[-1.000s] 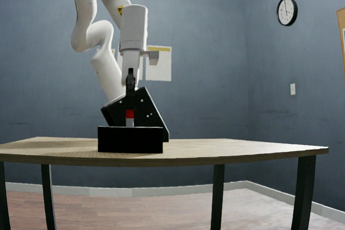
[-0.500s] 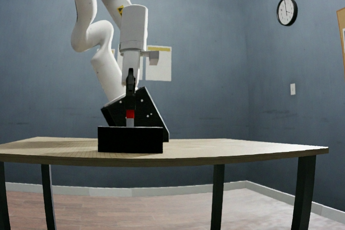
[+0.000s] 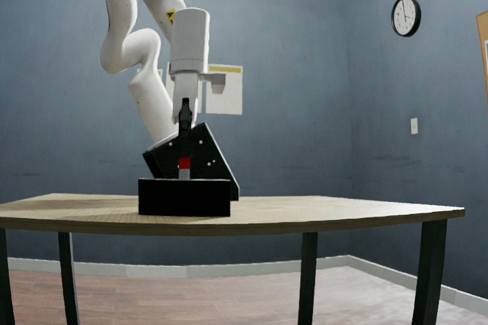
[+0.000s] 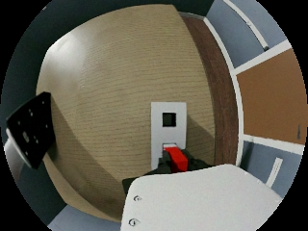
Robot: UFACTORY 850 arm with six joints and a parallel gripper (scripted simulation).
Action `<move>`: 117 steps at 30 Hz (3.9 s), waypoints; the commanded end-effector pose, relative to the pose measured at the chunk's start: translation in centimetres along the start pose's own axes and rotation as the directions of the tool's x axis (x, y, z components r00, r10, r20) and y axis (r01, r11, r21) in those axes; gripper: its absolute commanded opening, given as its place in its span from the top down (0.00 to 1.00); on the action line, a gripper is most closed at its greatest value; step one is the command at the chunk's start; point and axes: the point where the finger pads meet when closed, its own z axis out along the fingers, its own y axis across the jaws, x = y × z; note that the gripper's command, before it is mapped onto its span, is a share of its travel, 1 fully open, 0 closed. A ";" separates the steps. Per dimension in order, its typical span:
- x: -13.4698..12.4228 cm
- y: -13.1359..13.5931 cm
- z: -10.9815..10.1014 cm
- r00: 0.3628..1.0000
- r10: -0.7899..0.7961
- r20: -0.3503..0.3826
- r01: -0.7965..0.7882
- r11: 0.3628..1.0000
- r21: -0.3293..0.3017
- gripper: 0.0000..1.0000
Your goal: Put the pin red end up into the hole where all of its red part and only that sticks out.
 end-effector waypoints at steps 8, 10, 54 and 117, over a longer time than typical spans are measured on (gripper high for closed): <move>0.0 0.1 0.0 1.000 0.001 -0.001 -0.001 1.000 -0.002 1.00; 0.0 0.1 0.0 1.000 0.001 -0.001 -0.001 1.000 -0.002 1.00; -0.1 0.1 0.4 1.000 0.001 -0.001 -0.001 1.000 -0.002 1.00; 0.0 0.1 1.1 1.000 0.001 -0.001 -0.001 1.000 -0.002 1.00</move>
